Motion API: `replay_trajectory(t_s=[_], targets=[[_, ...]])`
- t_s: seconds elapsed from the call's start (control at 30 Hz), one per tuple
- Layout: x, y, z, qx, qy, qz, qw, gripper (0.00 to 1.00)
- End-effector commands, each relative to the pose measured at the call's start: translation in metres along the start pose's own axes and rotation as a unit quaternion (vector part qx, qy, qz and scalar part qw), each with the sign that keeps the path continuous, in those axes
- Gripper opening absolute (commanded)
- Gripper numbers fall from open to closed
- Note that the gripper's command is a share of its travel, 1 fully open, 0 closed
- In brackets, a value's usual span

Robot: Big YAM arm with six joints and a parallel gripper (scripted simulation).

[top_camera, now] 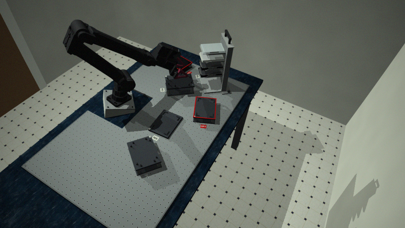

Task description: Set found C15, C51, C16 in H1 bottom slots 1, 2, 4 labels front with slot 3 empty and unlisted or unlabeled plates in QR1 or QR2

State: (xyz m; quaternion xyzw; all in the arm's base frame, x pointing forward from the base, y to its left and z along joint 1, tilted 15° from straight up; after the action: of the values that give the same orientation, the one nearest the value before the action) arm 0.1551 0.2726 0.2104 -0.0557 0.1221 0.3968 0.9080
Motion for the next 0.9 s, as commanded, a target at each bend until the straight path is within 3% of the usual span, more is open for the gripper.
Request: replay_trajectory(t_s=[0.0, 0.63, 0.7, 0.87], targets=[[0.003, 0.003, 0.022, 0.008, -0.023, 0.002, 1.0, 1.0], [0.003, 0.003, 0.022, 0.008, -0.023, 0.002, 1.0, 1.0], [-0.002, 0.003, 0.007, 0.003, -0.016, 0.004, 1.0, 1.0], [-0.011, 0.003, 0.0, 0.006, -0.007, 0.005, 1.0, 1.0]])
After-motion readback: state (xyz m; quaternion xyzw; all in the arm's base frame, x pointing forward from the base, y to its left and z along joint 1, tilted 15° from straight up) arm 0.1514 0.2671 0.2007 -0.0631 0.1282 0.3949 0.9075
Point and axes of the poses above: the point where the finger pads meet when closed, its own x axis out along the fingers, its own y axis across the jaws, z = x × y, the point moved 5 cm from there along -x, back along the fingers, and after that the axes turned 2 degrees about -x, right-handed, at the moved point
